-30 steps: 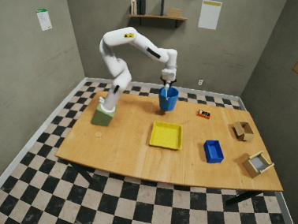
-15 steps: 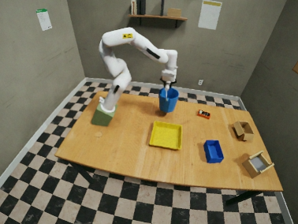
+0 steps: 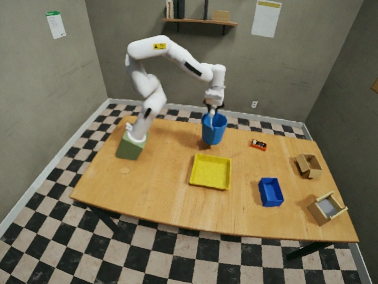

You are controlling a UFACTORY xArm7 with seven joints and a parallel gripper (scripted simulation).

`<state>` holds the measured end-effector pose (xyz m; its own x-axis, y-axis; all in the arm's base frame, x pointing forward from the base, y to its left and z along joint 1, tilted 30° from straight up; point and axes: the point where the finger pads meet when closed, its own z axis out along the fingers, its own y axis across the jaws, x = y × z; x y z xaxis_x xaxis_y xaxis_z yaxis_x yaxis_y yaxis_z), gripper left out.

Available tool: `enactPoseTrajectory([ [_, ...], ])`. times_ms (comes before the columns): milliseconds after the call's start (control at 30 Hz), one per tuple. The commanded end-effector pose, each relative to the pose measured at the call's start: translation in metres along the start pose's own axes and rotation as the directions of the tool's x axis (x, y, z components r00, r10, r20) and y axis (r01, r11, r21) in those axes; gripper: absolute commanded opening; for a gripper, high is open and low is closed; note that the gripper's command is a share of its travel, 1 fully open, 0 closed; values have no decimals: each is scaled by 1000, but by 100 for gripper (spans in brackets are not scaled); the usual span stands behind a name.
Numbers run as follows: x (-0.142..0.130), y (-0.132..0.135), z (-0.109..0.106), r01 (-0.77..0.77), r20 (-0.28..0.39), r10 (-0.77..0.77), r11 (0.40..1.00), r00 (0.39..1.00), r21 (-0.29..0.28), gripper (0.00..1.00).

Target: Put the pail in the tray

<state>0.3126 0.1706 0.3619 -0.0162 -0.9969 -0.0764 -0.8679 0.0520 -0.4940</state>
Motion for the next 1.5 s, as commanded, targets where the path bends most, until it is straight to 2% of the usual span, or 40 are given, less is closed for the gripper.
enactPoseTrajectory([
  [0, 6, -3, -2, 0, 2, 0, 1000, 1000, 4, 0],
  [600, 42, -10, -2, 0, 2, 0, 1000, 1000, 4, 0],
  [1467, 109, -24, -2, 0, 2, 0, 1000, 1000, 4, 0],
])
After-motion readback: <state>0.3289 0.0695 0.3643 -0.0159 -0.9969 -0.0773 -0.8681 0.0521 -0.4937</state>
